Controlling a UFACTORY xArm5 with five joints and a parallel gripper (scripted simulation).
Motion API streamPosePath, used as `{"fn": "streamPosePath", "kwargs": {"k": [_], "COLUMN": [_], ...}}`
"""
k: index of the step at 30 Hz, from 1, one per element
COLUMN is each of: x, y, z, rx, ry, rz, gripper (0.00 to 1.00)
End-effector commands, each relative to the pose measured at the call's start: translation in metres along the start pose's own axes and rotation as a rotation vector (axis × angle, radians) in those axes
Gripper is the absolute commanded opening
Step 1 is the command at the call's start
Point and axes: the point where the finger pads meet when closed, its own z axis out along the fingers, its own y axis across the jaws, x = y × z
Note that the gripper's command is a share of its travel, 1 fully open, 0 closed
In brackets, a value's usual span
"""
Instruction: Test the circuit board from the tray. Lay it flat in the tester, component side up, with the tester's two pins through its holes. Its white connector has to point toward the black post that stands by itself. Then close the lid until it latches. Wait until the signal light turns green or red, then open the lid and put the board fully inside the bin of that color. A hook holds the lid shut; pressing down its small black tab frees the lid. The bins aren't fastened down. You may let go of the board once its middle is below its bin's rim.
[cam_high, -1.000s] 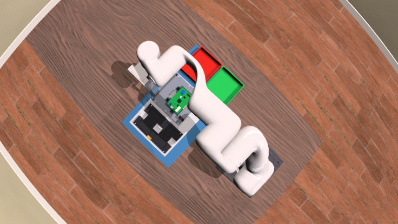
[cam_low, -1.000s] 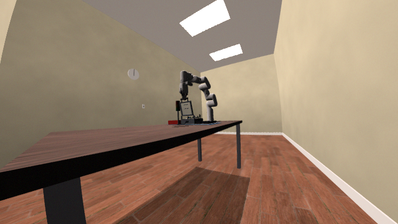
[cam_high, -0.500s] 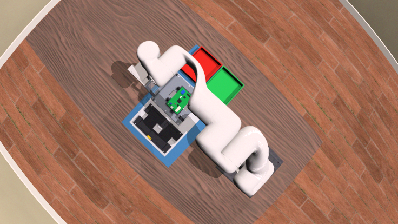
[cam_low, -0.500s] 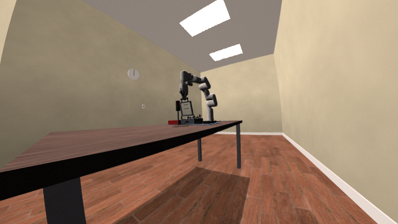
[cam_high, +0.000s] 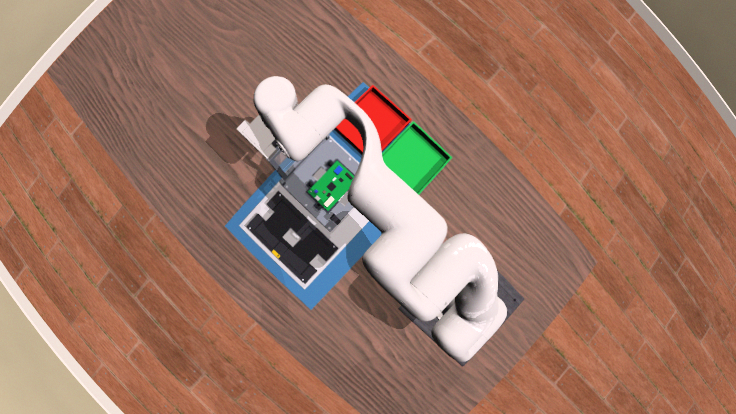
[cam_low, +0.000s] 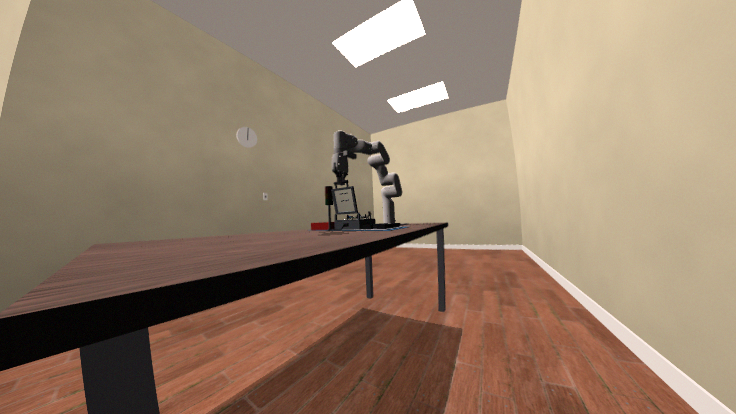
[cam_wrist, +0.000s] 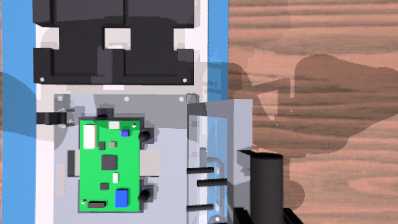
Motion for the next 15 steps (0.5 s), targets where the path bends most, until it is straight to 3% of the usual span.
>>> {"fn": "streamPosePath", "kwargs": {"k": [1, 15], "x": [0.0, 0.0], "y": [-0.0018, -0.0112], "z": [-0.0027, -0.0047], "rx": [-0.004, -0.004], "ry": [0.0, 0.0], "rz": [0.0, 0.0], "gripper": [0.0, 0.0]}}
